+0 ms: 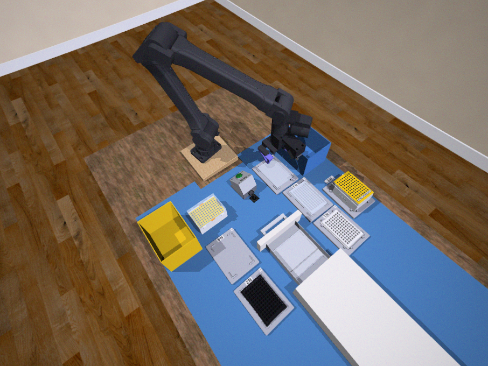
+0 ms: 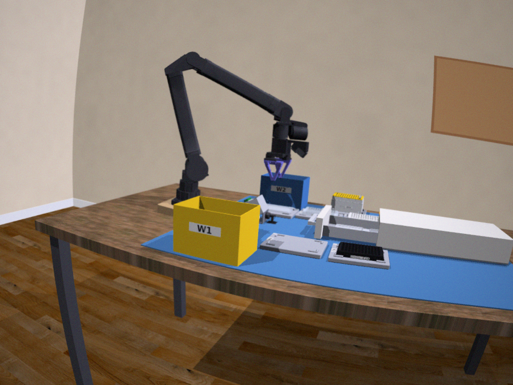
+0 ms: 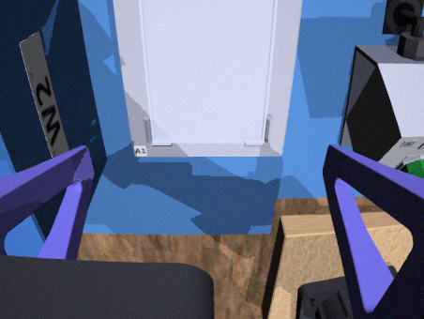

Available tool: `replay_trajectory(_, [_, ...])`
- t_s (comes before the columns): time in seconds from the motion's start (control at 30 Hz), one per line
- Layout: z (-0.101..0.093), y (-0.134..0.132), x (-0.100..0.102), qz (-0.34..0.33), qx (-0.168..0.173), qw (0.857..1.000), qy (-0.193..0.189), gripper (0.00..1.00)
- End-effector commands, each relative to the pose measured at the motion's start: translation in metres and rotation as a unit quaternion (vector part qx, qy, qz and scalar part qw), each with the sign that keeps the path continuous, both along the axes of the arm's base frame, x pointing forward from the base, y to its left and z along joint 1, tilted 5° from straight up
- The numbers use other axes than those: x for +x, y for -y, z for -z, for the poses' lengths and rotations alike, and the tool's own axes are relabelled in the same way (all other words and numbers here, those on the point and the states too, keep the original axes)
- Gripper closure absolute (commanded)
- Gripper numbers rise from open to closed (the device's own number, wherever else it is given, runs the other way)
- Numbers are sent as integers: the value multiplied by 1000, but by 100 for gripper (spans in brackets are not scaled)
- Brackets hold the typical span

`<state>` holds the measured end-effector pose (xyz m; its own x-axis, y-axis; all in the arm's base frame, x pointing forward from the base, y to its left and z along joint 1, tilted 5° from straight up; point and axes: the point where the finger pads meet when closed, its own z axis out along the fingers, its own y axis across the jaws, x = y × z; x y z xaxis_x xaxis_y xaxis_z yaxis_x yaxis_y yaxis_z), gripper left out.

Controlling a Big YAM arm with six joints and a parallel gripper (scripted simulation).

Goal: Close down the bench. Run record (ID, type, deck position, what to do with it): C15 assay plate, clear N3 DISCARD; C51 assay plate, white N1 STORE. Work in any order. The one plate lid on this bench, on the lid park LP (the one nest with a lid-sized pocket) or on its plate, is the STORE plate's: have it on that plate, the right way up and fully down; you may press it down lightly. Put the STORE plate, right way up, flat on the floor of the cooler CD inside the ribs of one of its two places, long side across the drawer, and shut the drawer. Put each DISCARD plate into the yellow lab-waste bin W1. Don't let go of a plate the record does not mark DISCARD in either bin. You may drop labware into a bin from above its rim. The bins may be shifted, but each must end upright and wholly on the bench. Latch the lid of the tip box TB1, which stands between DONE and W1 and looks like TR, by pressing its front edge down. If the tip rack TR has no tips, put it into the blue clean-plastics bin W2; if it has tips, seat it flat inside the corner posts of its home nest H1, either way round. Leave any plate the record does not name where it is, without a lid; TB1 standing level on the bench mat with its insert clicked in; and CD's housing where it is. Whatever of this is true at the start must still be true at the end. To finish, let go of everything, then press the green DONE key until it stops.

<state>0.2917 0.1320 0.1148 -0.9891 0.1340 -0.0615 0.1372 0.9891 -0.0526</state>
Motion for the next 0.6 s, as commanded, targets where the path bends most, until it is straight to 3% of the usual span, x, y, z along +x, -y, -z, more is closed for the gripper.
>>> replay_trajectory(0.0, [3,2,8,4,2,1000,8,0])
replay_trajectory(0.07, [3,2,8,4,2,1000,8,0])
replay_trajectory(0.1, [-13,-6,24,4,12,999,29,0])
replay_trajectory(0.17, [6,2,9,3,2,1000,9,0])
replay_trajectory(0.57, [23,3,9,3,2,1000,7,0])
